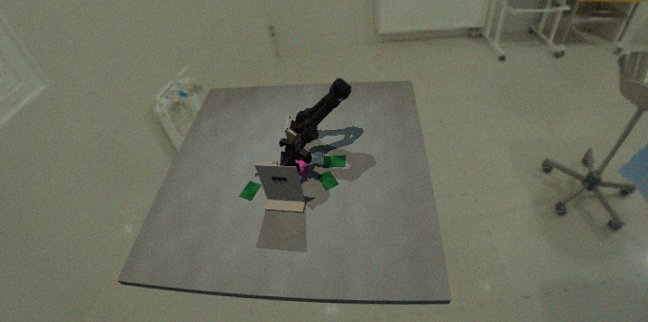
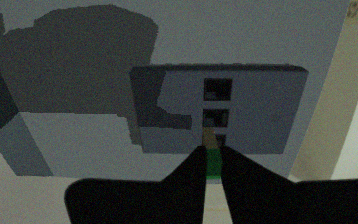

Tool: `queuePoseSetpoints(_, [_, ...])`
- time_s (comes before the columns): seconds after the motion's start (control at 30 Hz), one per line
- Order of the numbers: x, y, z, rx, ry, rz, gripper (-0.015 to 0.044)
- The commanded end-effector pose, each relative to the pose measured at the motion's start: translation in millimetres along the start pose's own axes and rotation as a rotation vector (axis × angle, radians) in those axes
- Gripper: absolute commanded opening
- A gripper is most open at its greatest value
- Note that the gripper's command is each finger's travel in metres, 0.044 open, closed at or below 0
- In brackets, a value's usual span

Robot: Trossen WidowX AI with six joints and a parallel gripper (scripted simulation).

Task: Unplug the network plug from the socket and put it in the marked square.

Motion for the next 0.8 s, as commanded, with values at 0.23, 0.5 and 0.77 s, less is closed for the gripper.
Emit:
queuePoseSetpoints(0.23, [-2,7,-3,-0.009,-0.003,-0.002,0.0000])
queuePoseSetpoints(0.5, [-2,12,-5,-0.008,-0.003,-0.002,0.0000])
queuePoseSetpoints(0.77, [-3,16,-8,-0.008,-0.002,-0.001,0.0000])
Point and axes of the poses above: the point midway between the two fingers, 35 mm back from their tips, its own y axis back along the fingers, its own x axis across the jaws, z = x × y, the point moved 9 cm from there along y, back along the fingers, and after that the axes turned 10 degrees about -y, right-handed, at the moved point
